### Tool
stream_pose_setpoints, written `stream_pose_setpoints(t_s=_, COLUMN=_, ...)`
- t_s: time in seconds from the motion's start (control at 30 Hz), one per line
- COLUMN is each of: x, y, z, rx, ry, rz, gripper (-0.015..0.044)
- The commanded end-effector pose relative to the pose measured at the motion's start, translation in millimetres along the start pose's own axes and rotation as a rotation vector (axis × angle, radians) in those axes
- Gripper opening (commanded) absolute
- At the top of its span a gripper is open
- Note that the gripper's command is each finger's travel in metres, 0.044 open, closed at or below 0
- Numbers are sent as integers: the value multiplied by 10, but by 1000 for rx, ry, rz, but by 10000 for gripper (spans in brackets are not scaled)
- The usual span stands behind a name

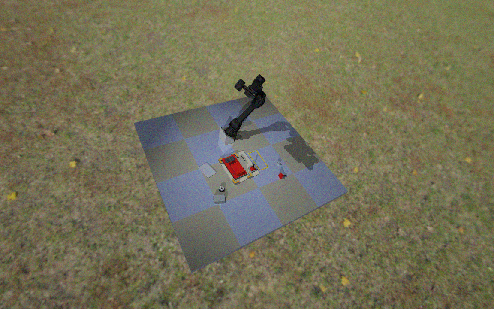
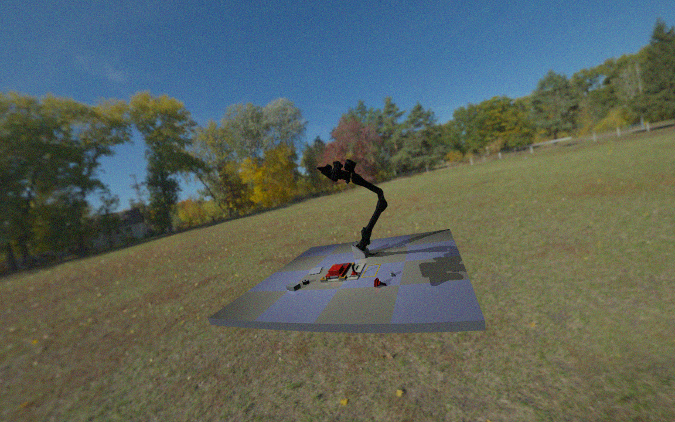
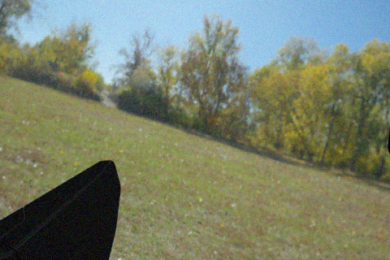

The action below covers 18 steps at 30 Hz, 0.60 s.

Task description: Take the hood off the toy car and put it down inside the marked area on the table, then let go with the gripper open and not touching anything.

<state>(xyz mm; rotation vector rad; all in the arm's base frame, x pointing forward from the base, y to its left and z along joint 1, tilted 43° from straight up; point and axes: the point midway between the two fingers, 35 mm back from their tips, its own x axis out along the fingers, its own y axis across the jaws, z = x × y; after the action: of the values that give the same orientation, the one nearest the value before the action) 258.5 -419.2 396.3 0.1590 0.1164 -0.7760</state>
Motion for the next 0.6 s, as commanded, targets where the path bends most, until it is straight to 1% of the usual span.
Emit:
stream_pose_setpoints(t_s=0.0, x=205, y=210, z=-436, rx=-26, ry=137, rz=72, gripper=440)
stream_pose_setpoints(t_s=0.27, x=442, y=710, z=-1395, rx=-88, ry=431, rz=242, gripper=440)
stream_pose_setpoints(t_s=0.43, x=452, y=1068, z=-2022, rx=-134, ry=624, rz=374, gripper=440)
stream_pose_setpoints(t_s=0.57, x=369, y=1359, z=-2508, rx=-170, ry=779, rz=490, gripper=440)
